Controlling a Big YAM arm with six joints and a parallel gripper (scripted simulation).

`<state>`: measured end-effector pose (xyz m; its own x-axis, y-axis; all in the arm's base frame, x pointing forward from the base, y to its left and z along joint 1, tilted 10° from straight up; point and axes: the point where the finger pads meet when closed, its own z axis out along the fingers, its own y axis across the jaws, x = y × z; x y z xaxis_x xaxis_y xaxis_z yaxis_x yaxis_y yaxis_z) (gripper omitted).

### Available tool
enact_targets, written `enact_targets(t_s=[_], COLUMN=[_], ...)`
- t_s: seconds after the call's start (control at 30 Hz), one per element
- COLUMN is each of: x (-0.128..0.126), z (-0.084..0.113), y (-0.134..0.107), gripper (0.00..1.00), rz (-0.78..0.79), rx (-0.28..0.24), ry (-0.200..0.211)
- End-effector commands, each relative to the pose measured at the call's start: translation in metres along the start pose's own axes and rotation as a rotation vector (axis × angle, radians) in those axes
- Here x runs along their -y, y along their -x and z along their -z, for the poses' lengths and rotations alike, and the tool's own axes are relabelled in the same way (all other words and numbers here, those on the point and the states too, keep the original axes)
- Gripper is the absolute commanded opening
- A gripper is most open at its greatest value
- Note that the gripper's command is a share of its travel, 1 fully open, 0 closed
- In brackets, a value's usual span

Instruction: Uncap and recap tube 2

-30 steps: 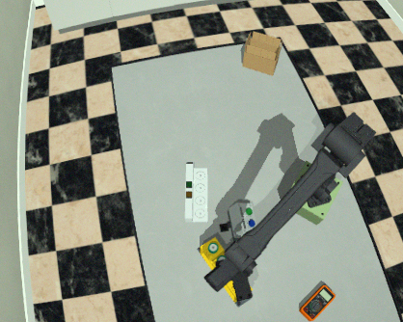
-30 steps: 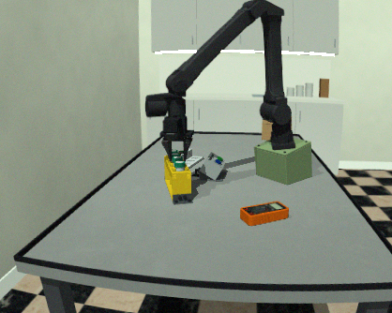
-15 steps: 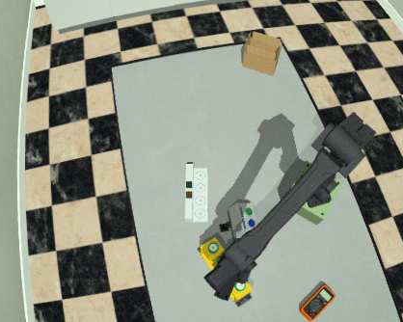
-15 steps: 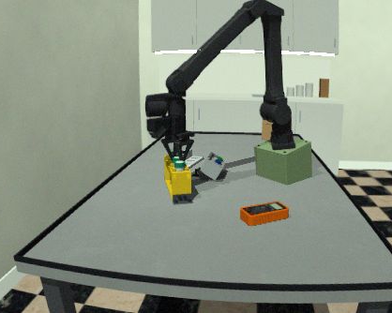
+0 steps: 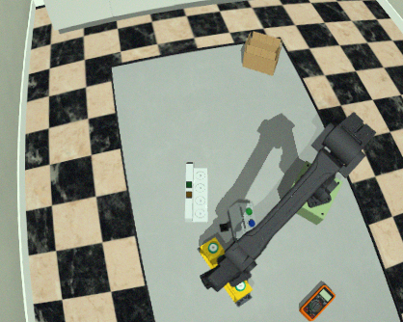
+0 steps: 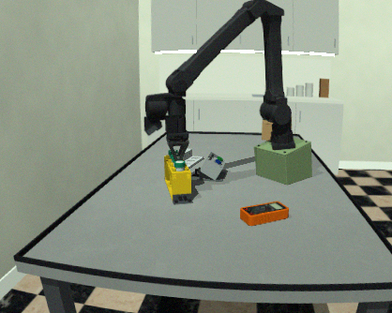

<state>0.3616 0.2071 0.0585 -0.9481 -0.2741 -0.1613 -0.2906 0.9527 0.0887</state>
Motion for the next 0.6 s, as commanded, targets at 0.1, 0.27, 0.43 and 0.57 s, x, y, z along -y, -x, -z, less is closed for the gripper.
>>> enact_targets(t_s=[0.1,0.27,0.43,0.57], x=[0.000,0.002,0.000,0.000], z=[-0.001,0.002,0.004,0.007], y=[0.006,0.012,0.017,0.021], gripper=[0.49,0.49,0.49,0.49], rz=[-0.384,-0.620,-0.802,-0.970], rx=[0.002,0.012,0.019,0.024], ry=[-0.009,-0.005,0.001,0.006])
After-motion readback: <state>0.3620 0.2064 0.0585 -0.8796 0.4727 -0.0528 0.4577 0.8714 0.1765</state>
